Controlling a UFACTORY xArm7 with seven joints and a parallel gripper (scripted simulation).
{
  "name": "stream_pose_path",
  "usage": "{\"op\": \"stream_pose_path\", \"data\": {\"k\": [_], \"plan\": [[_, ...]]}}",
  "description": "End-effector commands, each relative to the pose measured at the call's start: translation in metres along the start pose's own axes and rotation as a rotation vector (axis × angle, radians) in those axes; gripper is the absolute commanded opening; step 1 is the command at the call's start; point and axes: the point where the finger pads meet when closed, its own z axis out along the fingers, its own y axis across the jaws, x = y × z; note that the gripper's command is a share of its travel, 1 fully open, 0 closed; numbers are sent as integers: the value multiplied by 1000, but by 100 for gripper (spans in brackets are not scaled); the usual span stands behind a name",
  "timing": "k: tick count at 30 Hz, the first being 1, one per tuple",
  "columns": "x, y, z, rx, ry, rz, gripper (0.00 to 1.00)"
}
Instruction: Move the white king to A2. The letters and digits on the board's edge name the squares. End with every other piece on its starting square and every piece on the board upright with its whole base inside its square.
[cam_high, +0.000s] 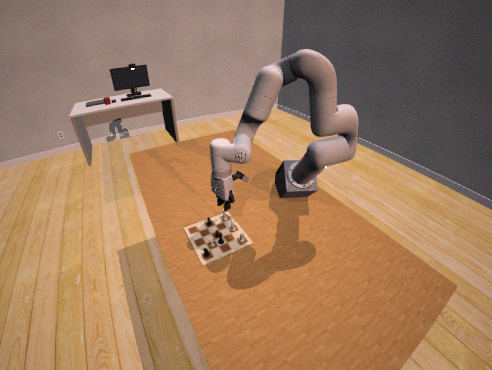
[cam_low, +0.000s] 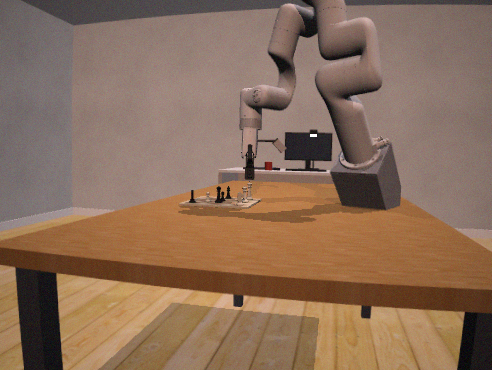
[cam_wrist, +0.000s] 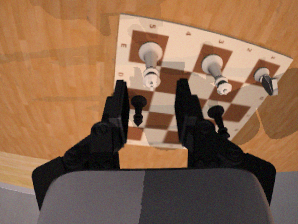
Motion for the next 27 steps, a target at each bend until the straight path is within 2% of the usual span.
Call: {"op": "stream_pose_path", "data": {"k": [1, 20, 27], "plan": [[-1, -1, 1, 3, -2, 0, 42], [-1, -1, 37, 3, -2, 0, 42], [-1, -1, 42, 3, -2, 0, 42]]}}
